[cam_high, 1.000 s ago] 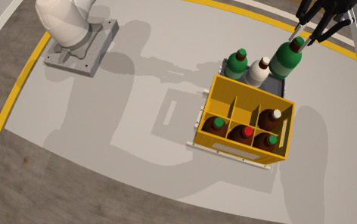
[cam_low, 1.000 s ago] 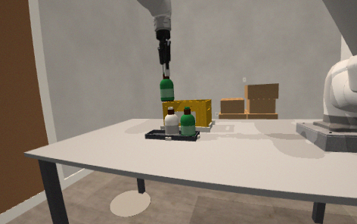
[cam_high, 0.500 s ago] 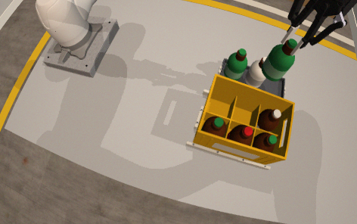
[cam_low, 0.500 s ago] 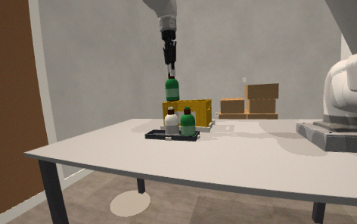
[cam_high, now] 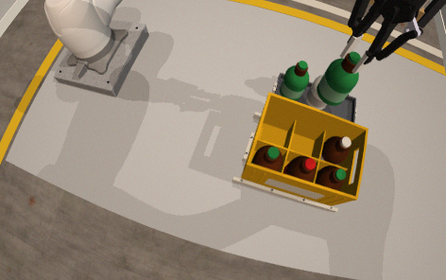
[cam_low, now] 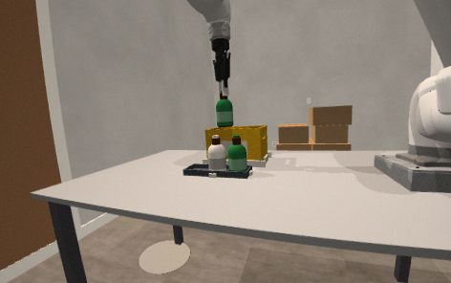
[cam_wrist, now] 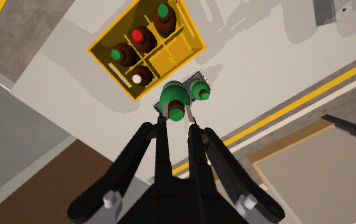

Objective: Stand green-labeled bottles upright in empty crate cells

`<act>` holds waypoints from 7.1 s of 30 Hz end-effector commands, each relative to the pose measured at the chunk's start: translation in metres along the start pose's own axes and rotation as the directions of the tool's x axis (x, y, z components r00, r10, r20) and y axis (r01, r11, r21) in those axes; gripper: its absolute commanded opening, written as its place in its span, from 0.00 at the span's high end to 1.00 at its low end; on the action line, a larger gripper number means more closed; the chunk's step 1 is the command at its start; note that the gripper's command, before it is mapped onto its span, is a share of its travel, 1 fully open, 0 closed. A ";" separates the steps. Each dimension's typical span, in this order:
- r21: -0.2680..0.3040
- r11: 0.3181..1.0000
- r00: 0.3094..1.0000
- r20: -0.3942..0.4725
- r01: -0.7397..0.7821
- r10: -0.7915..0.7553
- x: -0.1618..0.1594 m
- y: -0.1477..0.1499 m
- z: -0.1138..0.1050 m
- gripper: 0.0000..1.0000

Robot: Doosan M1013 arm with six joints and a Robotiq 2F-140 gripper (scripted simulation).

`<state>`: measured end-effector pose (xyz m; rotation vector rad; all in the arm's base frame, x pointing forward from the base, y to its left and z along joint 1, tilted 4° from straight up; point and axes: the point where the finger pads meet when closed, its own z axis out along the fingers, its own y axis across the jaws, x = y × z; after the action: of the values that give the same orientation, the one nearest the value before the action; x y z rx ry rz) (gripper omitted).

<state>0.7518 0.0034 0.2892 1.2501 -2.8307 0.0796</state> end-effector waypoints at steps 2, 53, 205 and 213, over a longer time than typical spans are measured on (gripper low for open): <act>0.001 1.000 1.000 0.006 0.004 -0.004 0.012 0.001 -0.002 1.00; 0.001 1.000 1.000 0.006 0.004 -0.004 0.108 0.009 -0.001 1.00; 0.001 1.000 1.000 0.006 0.004 -0.004 0.136 0.007 0.002 1.00; 0.001 1.000 1.000 0.006 0.004 -0.004 0.136 0.007 0.002 1.00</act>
<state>0.6556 -0.0915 0.2955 1.2508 -2.8342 0.0777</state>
